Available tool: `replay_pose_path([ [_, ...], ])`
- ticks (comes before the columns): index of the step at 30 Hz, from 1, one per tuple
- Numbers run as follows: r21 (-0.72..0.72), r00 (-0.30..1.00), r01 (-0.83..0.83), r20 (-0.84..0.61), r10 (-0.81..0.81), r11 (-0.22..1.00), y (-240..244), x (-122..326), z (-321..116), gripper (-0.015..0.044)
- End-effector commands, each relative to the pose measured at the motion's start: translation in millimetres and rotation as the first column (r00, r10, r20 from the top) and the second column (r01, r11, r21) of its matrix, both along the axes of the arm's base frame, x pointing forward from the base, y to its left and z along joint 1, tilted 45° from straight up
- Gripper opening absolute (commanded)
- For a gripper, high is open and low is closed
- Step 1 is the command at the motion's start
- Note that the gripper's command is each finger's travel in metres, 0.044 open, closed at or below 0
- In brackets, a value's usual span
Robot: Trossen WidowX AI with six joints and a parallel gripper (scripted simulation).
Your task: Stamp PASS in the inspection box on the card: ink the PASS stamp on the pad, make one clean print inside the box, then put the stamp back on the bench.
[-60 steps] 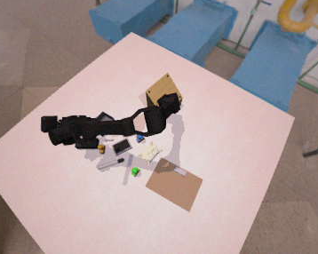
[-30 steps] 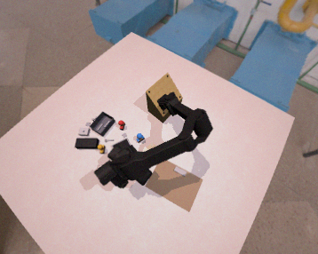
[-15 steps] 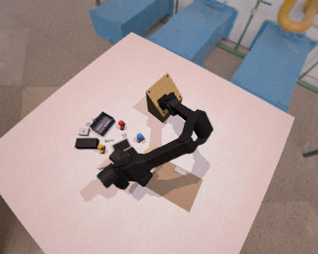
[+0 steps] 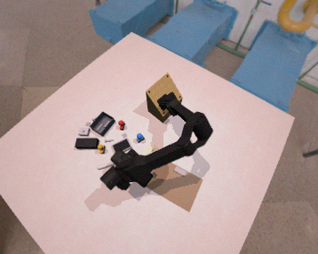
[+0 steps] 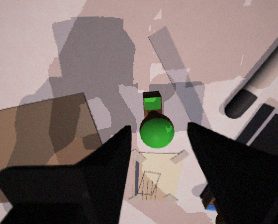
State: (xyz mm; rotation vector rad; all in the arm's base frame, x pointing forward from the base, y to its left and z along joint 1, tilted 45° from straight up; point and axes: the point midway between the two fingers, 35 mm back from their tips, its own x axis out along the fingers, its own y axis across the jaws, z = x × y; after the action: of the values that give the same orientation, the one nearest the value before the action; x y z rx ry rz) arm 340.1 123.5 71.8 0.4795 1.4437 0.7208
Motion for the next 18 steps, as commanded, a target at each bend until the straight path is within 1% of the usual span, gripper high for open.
replay_pose_path([
  [1, 0.004, 1.0, 0.002, -0.007, -0.002, 1.0, 5.0, -1.6, -5.2, 0.0225],
  [18, 0.008, 1.0, 0.002, -0.007, -0.002, 1.0, 24.3, -4.5, -23.1, 0.0225],
])
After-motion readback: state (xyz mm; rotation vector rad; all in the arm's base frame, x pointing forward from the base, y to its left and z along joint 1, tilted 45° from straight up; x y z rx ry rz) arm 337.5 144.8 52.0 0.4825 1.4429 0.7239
